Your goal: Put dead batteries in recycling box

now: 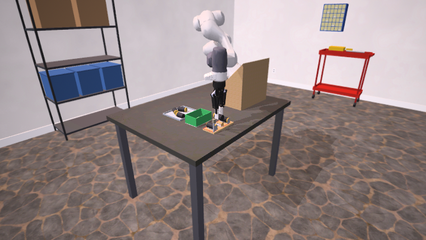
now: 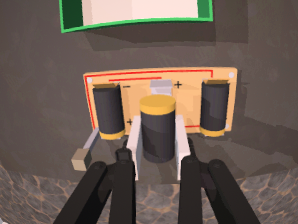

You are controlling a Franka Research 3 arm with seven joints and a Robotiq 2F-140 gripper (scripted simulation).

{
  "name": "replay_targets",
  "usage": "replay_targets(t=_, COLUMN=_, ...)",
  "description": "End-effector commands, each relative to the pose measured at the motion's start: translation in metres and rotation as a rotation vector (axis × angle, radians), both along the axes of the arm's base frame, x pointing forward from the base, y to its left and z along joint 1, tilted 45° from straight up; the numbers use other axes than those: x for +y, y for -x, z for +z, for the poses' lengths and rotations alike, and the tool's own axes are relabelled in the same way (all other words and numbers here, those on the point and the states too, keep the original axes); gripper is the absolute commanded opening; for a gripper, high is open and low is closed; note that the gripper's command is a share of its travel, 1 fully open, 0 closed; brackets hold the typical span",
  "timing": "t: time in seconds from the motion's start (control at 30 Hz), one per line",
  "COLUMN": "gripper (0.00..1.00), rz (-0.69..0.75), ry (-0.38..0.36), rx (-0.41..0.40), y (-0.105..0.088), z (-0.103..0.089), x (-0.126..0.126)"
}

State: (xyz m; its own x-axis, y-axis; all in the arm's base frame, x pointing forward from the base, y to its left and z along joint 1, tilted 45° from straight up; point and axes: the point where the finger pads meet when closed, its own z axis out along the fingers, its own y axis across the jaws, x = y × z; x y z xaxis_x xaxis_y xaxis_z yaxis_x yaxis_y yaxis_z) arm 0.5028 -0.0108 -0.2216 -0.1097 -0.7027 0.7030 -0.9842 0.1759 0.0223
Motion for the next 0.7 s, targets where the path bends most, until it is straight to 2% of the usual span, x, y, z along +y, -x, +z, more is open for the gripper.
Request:
replay_targets(t=0.0, gripper=0.16, rz=-0.001, ry=-0.001, rx=0.0, y=-0.0002, z=-0.0003, x=0.0007)
replay_targets(t=0.67, gripper=0.16, rz=-0.001, ry=-0.001, rx=0.0, y=0.003, z=0.0001, x=0.001)
